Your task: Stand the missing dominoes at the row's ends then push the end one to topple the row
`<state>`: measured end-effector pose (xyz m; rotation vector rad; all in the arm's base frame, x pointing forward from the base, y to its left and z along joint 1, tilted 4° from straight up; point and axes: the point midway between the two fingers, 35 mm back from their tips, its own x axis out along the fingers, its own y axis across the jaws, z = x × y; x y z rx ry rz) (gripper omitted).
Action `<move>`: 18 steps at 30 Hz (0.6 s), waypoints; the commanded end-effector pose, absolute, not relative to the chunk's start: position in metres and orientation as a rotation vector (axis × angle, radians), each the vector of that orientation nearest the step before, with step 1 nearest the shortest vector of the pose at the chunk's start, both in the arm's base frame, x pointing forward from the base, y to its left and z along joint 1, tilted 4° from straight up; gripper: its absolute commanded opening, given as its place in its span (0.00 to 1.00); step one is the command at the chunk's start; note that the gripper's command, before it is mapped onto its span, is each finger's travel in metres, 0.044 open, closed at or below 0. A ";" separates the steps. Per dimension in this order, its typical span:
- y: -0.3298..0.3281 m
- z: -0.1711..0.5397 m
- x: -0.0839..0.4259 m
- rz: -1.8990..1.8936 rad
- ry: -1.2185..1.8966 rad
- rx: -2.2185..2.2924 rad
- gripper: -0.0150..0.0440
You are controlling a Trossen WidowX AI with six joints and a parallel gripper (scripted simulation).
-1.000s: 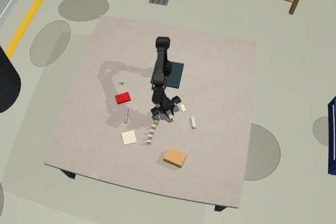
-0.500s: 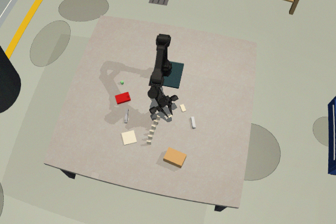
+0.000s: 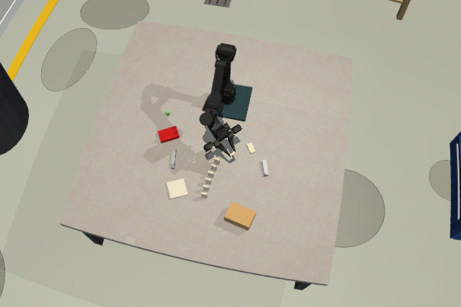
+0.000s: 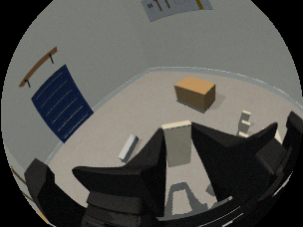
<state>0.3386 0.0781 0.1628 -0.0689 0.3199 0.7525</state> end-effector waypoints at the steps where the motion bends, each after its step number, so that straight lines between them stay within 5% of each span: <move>1: 0.077 0.163 0.330 0.769 0.273 -0.063 0.44; 18: 0.073 0.165 0.283 0.844 0.052 -0.108 0.44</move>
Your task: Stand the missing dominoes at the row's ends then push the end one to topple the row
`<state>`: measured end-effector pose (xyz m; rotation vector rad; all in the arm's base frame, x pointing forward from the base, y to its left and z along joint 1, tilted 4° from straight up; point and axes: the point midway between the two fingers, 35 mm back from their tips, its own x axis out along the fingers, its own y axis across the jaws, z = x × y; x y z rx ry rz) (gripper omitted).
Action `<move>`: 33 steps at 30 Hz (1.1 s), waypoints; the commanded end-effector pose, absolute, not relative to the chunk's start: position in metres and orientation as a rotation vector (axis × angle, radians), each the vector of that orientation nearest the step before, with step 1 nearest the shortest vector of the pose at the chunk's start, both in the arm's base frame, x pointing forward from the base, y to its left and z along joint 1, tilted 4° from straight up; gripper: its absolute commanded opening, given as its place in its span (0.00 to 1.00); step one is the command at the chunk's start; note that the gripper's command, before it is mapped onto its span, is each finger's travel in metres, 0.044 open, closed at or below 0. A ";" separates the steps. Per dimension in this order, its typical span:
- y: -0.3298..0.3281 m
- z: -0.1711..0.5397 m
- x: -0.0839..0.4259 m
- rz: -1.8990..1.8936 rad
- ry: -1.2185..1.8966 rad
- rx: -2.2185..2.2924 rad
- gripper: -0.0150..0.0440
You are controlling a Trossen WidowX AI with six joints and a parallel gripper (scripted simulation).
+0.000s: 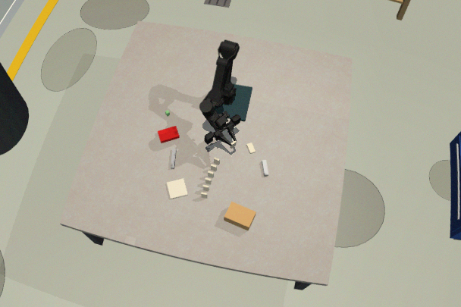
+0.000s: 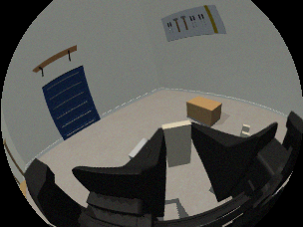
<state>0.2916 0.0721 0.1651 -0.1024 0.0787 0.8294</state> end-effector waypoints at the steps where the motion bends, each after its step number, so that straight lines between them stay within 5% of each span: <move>1: 0.073 0.164 0.281 0.847 0.046 -0.110 0.44; 33: 0.071 0.136 0.292 0.851 0.054 -0.116 0.44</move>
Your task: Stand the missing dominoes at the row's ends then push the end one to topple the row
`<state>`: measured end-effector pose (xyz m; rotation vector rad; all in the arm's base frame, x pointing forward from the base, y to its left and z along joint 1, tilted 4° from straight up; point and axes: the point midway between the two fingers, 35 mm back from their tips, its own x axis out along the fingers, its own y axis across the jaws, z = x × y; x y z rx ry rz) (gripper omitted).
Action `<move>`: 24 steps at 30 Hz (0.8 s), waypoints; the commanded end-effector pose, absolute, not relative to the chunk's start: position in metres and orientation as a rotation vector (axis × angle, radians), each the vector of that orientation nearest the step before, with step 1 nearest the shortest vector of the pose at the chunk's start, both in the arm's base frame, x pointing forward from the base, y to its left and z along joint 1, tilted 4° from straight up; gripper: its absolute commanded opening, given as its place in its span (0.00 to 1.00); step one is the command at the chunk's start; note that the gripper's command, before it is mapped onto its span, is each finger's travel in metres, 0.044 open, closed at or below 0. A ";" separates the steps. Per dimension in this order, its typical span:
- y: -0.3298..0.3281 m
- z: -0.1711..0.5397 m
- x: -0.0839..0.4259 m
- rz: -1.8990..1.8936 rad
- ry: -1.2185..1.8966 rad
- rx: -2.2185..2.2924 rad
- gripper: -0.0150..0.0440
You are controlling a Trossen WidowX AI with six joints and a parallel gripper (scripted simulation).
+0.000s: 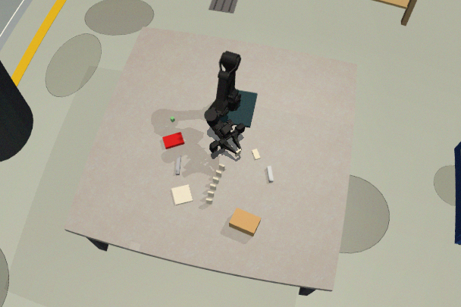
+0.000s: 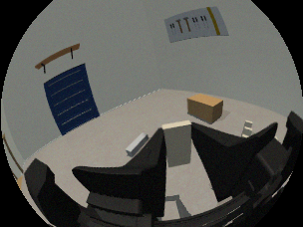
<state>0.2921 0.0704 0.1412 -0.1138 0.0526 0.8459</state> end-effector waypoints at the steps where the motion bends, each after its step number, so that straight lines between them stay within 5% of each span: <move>1: 0.071 0.134 0.293 0.851 0.054 -0.117 0.44; 24: 0.071 0.086 0.297 0.857 0.070 -0.125 0.44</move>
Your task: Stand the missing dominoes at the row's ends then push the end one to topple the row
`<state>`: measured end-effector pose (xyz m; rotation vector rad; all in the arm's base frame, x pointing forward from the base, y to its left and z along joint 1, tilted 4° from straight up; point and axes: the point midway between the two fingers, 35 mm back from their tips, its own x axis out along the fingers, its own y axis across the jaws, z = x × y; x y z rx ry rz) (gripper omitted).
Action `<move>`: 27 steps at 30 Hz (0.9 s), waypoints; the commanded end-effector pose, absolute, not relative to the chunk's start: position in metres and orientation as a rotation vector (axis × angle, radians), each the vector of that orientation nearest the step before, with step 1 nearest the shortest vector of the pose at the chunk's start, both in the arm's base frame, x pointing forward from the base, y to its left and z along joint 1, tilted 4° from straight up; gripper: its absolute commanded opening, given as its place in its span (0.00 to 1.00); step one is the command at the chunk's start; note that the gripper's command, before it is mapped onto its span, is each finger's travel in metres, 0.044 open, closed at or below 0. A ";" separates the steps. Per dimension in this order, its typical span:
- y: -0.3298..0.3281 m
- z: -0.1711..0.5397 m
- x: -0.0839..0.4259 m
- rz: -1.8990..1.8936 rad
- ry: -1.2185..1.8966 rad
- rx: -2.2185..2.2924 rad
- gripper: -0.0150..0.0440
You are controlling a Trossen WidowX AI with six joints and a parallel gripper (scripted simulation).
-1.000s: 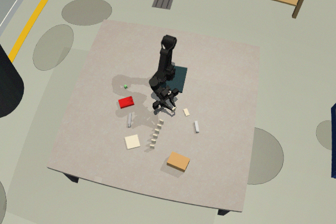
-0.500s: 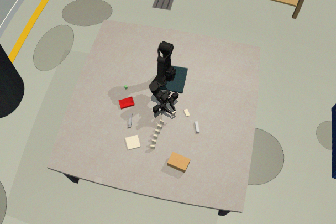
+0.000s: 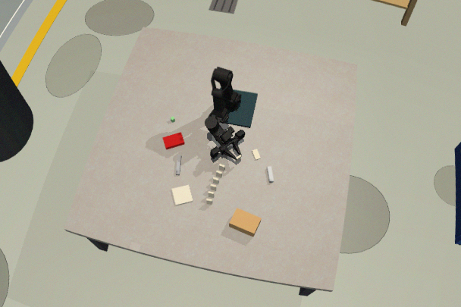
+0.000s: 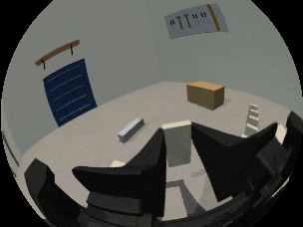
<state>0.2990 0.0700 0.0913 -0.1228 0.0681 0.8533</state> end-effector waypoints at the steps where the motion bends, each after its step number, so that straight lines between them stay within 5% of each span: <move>1: 0.071 0.084 0.297 0.857 0.071 -0.125 0.44; 27: 0.073 0.053 0.291 0.862 0.082 -0.130 0.44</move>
